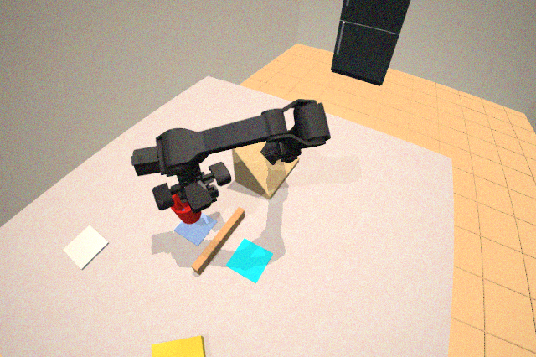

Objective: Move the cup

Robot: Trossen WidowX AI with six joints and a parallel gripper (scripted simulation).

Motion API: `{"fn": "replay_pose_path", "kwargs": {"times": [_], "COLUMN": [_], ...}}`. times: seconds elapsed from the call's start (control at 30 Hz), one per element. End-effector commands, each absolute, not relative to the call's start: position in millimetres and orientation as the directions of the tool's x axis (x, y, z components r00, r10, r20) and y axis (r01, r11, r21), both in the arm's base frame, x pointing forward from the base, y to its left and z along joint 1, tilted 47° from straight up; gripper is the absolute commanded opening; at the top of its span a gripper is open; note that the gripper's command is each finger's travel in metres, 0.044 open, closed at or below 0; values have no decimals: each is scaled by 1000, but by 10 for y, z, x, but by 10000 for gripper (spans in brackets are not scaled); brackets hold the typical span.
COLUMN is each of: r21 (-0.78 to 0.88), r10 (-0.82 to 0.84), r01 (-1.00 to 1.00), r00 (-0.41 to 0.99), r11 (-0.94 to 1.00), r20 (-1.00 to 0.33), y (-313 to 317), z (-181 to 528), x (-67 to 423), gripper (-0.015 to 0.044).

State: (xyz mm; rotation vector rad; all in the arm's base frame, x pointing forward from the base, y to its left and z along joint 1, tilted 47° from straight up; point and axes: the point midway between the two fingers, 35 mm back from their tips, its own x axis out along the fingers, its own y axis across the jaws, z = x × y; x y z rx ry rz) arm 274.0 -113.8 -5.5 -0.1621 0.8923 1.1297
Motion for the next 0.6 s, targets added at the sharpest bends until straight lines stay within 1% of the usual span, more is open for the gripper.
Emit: {"fn": "replay_pose_path", "kwargs": {"times": [0.0,0.57], "r21": [310,310], "r10": [712,713], "r01": [-838,-835], "r00": [126,133], "r11": [449,455], "r20": [-690,-688], "y": [-1158,-1140], "z": [-33,-38], "x": [2736,2741], "gripper": [0,0]}}
